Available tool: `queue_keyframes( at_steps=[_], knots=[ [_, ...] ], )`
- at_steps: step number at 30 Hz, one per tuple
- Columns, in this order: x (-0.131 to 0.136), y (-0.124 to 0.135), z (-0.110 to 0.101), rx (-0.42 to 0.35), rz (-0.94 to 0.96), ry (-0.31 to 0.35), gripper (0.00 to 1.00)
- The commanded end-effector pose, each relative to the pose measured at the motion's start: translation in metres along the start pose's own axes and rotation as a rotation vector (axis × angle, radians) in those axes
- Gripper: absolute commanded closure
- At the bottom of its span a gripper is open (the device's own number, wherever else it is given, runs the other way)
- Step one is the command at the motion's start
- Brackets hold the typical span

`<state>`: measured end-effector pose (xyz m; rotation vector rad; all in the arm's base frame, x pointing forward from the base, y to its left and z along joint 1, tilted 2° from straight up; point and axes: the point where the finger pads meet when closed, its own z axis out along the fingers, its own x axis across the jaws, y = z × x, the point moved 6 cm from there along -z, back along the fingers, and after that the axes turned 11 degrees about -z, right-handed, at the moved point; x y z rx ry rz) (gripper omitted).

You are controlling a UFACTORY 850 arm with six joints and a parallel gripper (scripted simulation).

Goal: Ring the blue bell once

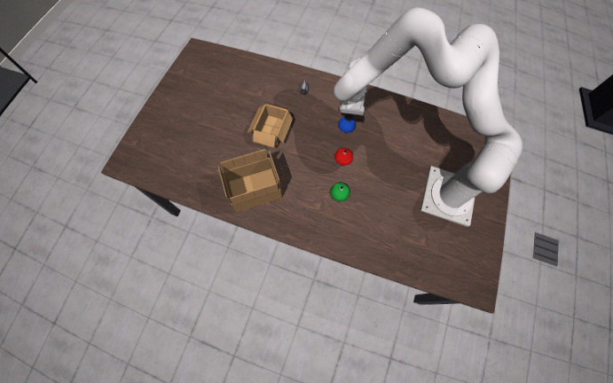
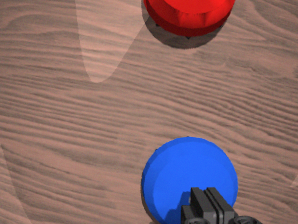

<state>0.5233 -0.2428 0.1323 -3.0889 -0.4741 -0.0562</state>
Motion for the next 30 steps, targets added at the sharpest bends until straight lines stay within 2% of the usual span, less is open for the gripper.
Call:
queue_keyframes(
  at_steps=[1,16,30],
  knots=[
    [0.000,0.000,-0.001,-0.001,0.000,0.001,1.00],
    [0.000,0.000,-0.019,-0.001,0.000,0.001,1.00],
    [0.000,0.000,-0.057,-0.001,0.000,0.001,1.00]
  ],
)
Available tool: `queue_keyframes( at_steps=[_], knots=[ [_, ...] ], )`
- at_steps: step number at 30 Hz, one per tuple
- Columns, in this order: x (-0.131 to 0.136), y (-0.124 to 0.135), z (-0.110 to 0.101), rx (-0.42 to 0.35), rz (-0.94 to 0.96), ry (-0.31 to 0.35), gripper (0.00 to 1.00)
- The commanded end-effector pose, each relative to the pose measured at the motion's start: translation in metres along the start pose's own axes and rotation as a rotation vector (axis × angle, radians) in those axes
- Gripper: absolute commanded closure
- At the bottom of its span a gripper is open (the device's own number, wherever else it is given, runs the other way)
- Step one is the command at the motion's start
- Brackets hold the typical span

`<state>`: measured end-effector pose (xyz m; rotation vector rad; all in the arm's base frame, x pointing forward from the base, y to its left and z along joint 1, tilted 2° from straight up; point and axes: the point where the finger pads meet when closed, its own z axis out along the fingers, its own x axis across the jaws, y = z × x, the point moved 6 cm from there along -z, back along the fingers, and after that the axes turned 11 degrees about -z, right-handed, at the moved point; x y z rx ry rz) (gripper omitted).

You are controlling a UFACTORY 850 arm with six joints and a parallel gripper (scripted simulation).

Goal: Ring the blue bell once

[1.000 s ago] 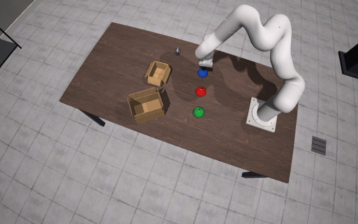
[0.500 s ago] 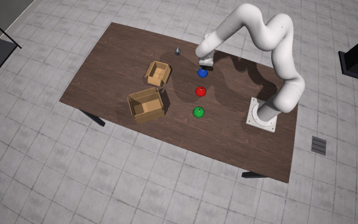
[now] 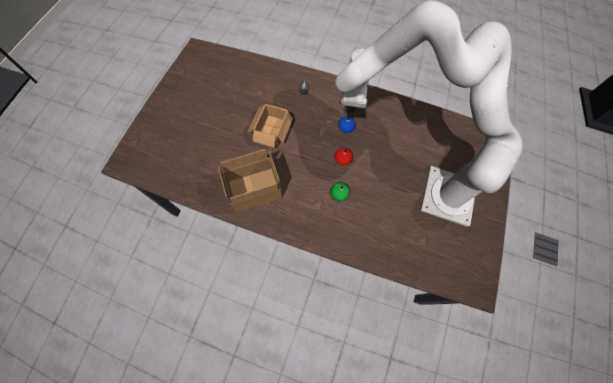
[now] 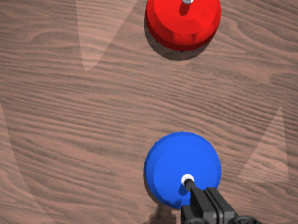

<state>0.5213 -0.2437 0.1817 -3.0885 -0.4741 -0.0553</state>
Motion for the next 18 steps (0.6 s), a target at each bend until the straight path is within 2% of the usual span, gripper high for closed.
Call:
queue_keyframes(
  at_steps=[1,18],
  knots=[
    [0.001,0.000,-0.010,-0.001,0.000,0.001,1.00],
    [0.000,0.000,-0.020,-0.001,0.000,0.001,1.00]
  ],
)
